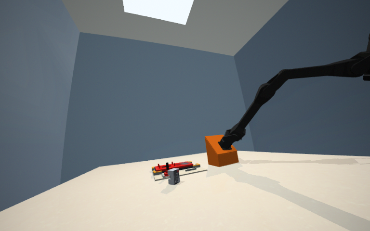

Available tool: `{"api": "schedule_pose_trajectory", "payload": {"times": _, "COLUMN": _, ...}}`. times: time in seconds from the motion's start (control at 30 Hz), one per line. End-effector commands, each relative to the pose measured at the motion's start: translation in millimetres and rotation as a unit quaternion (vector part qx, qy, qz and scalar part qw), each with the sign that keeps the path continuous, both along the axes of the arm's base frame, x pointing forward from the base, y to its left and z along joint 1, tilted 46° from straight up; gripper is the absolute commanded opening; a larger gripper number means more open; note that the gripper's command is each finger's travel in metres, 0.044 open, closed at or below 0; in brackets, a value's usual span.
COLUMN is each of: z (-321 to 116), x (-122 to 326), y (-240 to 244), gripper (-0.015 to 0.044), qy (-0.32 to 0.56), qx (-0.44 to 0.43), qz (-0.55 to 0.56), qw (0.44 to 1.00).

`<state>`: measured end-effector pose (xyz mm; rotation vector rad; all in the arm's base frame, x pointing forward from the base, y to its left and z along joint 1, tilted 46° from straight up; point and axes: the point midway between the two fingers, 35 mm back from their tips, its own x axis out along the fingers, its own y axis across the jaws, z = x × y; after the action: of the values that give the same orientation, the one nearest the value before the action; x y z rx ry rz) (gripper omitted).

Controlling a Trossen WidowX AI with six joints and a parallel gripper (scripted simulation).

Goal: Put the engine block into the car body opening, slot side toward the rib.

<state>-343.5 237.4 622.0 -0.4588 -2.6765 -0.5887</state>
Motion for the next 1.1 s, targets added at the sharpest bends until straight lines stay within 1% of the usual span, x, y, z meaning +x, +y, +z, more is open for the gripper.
{"api": "schedule_pose_trajectory", "payload": {"times": 0.0, "z": 0.0, "x": 0.0, "y": 0.0, "gripper": 0.0426, "qy": 0.000, "qx": 0.000, "qz": 0.000, "qw": 1.000}}
{"api": "schedule_pose_trajectory", "payload": {"times": 0.03, "z": -0.3, "x": 0.3, "y": 0.7, "gripper": 0.0440, "qy": -0.001, "qx": 0.000, "qz": -0.001, "qw": 1.000}}
{"api": "schedule_pose_trajectory", "payload": {"times": 0.13, "z": -4.4, "x": 5.4, "y": 11.4, "gripper": 0.0440, "qy": -0.010, "qx": 0.007, "qz": -0.020, "qw": 1.000}}
{"api": "schedule_pose_trajectory", "payload": {"times": 0.5, "z": -39.1, "x": 58.9, "y": 91.2, "gripper": 0.0440, "qy": -0.092, "qx": 0.054, "qz": -0.163, "qw": 0.981}}
{"api": "schedule_pose_trajectory", "payload": {"times": 0.8, "z": -67.4, "x": 114.2, "y": 143.0, "gripper": 0.0440, "qy": -0.163, "qx": 0.080, "qz": -0.260, "qw": 0.948}}
{"api": "schedule_pose_trajectory", "payload": {"times": 1.07, "z": -95.0, "x": 175.3, "y": 181.3, "gripper": 0.0440, "qy": -0.233, "qx": 0.095, "qz": -0.340, "qw": 0.906}}
